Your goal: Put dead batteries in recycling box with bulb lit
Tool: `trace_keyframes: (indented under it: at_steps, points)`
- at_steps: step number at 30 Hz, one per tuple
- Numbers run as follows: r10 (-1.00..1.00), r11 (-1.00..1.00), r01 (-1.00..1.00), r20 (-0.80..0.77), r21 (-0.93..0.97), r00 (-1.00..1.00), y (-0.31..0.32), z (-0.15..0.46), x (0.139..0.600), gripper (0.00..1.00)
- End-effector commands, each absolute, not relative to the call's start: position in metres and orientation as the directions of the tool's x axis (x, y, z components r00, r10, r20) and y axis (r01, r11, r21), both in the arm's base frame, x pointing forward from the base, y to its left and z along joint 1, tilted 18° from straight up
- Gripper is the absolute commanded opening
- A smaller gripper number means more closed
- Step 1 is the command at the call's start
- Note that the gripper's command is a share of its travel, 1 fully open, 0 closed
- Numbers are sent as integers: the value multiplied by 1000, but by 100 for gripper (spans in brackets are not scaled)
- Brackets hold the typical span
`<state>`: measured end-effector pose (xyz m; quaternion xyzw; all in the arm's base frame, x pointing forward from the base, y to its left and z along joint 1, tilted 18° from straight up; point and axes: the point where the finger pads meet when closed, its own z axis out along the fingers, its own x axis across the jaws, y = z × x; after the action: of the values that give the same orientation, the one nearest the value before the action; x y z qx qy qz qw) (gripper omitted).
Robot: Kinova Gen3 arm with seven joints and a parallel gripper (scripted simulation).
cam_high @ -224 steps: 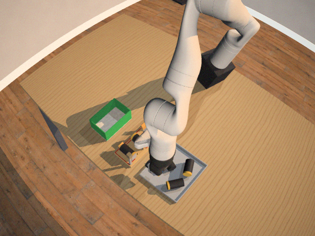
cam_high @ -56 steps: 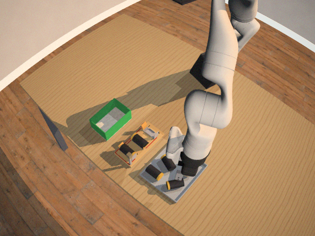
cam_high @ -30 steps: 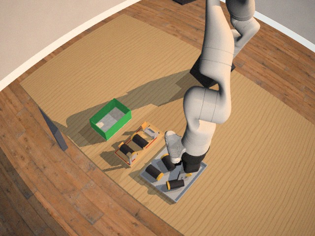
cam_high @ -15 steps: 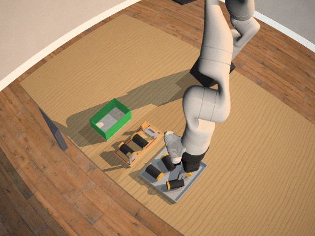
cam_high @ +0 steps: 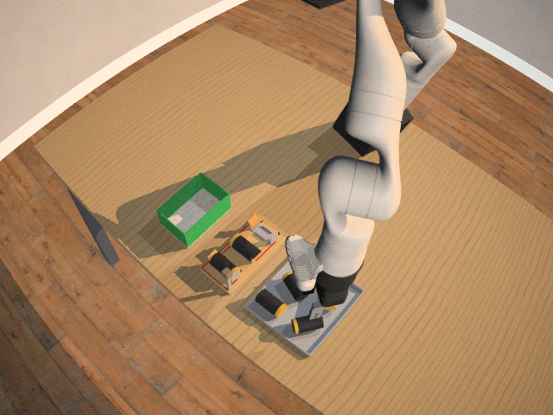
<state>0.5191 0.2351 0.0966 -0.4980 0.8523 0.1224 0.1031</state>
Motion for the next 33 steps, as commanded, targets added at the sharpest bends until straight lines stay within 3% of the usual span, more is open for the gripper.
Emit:
trace_keyframes:
  at_steps: [1, 9, 33]
  points:
    - [-826, 469, -876, -294, 113, -480, 241, 84, 516, 90]
    - [-826, 469, -876, -294, 113, -480, 259, 29, 519, 90]
    - [-827, 469, -876, -294, 113, -480, 260, 28, 519, 90]
